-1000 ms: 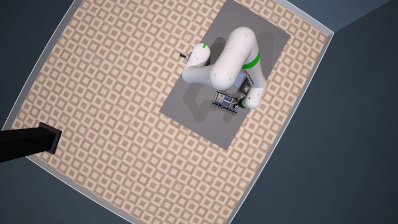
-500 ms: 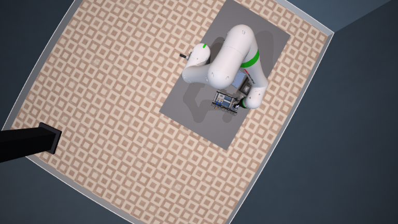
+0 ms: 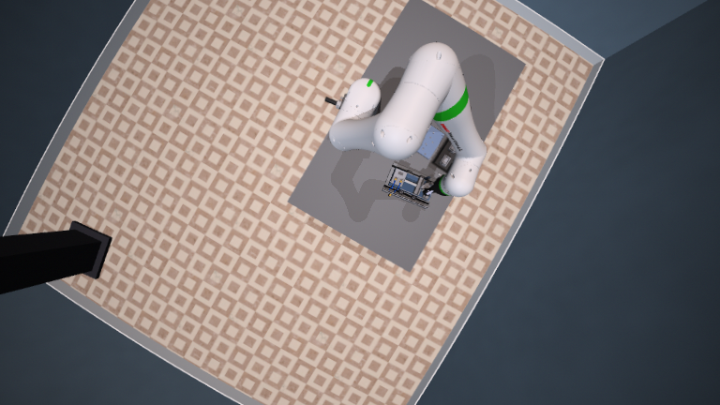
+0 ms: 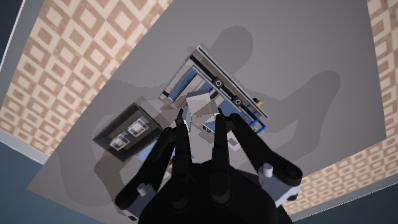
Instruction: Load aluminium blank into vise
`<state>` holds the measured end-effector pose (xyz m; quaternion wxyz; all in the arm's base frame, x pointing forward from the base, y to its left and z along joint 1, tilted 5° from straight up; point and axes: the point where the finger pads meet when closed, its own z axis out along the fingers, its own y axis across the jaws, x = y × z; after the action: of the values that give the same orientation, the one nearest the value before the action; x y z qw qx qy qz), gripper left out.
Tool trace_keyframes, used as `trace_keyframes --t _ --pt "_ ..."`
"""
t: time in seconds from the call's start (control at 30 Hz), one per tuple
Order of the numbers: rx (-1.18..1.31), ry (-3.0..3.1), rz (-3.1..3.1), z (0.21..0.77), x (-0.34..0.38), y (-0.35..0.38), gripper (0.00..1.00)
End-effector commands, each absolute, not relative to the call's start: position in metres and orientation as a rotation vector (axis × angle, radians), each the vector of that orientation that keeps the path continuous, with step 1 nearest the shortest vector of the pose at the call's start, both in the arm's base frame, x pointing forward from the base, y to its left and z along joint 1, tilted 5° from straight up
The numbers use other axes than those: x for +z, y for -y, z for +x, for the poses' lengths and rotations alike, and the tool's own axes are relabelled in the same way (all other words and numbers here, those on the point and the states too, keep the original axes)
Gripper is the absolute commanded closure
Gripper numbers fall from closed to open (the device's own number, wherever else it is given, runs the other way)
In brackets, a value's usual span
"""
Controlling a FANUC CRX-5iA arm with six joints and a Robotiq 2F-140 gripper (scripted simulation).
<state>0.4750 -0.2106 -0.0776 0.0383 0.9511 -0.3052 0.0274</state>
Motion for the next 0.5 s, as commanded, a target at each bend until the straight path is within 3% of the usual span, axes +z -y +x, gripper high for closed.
trace_keyframes --t 0.0,0.47 --pt "0.085 0.936 2.917 0.4752 -0.0774 0.2107 1.00" --pt "0.105 1.461 2.706 0.4753 -0.0775 0.2091 1.00"
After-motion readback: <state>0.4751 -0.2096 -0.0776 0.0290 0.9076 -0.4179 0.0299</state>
